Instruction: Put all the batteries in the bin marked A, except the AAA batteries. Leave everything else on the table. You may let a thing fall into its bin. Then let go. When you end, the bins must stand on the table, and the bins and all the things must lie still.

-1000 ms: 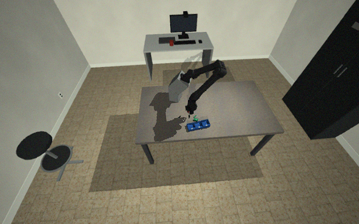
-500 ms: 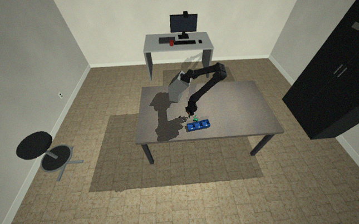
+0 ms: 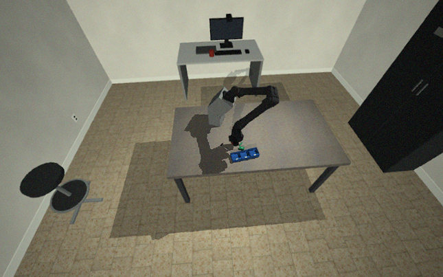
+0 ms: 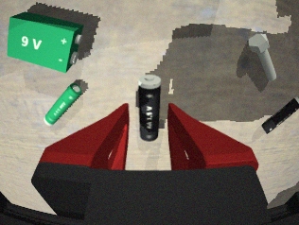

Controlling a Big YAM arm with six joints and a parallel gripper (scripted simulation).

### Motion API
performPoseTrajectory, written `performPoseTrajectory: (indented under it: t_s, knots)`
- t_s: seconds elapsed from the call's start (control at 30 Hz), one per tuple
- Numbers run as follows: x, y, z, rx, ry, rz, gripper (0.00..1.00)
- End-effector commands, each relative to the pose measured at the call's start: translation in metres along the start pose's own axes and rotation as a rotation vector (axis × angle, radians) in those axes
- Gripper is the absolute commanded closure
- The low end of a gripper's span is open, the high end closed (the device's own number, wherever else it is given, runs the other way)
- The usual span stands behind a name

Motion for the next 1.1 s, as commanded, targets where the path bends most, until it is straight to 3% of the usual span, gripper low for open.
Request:
performPoseTrajectory:
  t_s: [0.0,0.27,0.3,0.37,0.67,0.93,0.97,1.07]
  knots:
    - [0.002,0.005,0.005,-0.016,0.004,0.004,0.72]
    - [0.002,0.001,0.014,-0.014,0.005,0.0,0.72]
    - [-0.001,0.015,0.005,-0.047,0.009,0.012,0.72]
    - [0.003,0.02,0.002,-0.056,0.014,0.001,0.72]
    - [-0.004,-0.014,0.009,0.005,-0.007,0.011,0.72]
    - [-0.006,-0.015,0.008,0.002,-0.007,0.012,0.72]
    - [-0.002,-0.003,0.006,-0.014,0.001,0.006,0.91]
    - [-0.003,-0.004,0.006,-0.014,0.001,0.007,0.91]
Point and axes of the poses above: the point where the finger pads meet when closed, its own z axis out along the fingers, its own x axis across the jaws, y = z × x, the point moved 2 cm from there along -z, back along the fingers, and after that the axes turned 8 degrees about z, right-handed, at the moved point
